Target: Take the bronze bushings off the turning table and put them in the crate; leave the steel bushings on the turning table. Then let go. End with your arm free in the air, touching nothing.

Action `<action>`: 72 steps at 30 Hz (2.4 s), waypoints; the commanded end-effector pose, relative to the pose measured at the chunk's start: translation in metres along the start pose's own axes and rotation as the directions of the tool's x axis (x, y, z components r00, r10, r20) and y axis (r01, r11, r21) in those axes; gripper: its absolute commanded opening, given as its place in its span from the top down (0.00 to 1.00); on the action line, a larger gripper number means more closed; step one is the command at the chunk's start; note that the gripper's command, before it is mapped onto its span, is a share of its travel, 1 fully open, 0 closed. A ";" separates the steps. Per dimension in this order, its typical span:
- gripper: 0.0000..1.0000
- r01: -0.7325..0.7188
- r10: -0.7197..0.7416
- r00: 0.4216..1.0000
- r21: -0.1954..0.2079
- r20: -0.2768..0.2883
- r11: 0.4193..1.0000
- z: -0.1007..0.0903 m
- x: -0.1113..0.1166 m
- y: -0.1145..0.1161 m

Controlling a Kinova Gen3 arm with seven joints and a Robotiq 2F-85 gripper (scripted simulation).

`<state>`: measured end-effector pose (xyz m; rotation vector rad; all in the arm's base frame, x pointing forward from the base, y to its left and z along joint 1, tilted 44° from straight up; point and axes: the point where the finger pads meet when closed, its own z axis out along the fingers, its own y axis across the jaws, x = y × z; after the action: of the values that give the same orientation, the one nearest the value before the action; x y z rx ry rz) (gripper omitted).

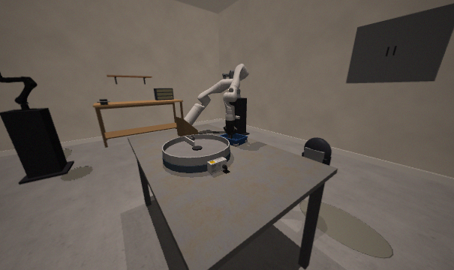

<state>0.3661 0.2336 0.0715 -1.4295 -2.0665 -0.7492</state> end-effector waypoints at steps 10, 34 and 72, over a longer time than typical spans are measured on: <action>1.00 0.000 0.000 1.000 -0.001 0.000 1.000 0.008 0.000 0.000; 0.84 -0.001 0.001 1.000 0.000 0.000 1.000 0.011 0.000 0.000; 0.84 -0.001 0.001 1.000 0.000 0.000 1.000 0.011 0.000 0.000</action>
<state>0.3647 0.2417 0.0633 -1.4290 -2.0657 -0.7477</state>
